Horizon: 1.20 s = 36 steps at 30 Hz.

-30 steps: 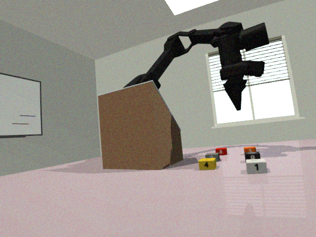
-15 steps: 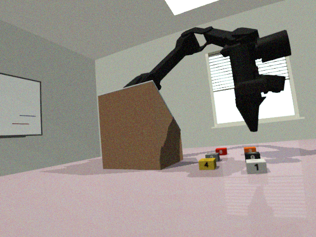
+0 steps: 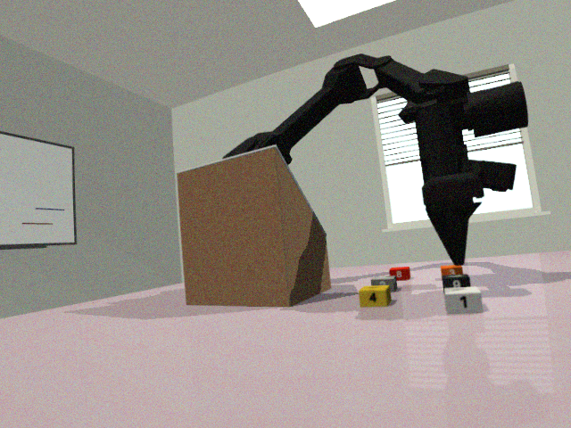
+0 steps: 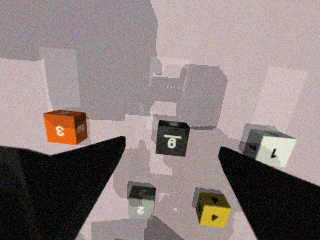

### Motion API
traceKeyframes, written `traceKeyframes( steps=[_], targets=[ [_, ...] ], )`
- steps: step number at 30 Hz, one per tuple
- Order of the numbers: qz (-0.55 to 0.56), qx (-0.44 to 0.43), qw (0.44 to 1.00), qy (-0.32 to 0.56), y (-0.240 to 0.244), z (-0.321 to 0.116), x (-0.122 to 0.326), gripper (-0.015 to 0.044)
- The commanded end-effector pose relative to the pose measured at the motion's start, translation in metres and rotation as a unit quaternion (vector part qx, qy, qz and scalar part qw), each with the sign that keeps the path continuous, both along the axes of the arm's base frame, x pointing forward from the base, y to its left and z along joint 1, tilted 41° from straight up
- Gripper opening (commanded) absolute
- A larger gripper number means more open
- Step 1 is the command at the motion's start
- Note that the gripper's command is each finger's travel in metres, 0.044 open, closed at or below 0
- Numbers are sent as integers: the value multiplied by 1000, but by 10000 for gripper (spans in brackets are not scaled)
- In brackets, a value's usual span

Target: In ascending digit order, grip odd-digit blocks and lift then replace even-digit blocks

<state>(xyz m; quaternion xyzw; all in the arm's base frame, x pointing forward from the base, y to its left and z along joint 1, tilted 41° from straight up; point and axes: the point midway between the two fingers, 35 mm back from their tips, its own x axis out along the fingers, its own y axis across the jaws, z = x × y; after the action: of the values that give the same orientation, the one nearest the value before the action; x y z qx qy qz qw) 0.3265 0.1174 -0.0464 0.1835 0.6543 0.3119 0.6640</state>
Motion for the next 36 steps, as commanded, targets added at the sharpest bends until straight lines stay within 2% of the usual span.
traceKeyframes(
  steps=[1,16,27,36],
  targets=[
    [-1,3,1000,1,5,-4,0,400],
    [-1,3,1000,1,20,-21,-2,400],
    [-1,3,1000,1,20,-21,-2,120],
    [-1,3,1000,1,20,-21,-2,120]
  ],
)
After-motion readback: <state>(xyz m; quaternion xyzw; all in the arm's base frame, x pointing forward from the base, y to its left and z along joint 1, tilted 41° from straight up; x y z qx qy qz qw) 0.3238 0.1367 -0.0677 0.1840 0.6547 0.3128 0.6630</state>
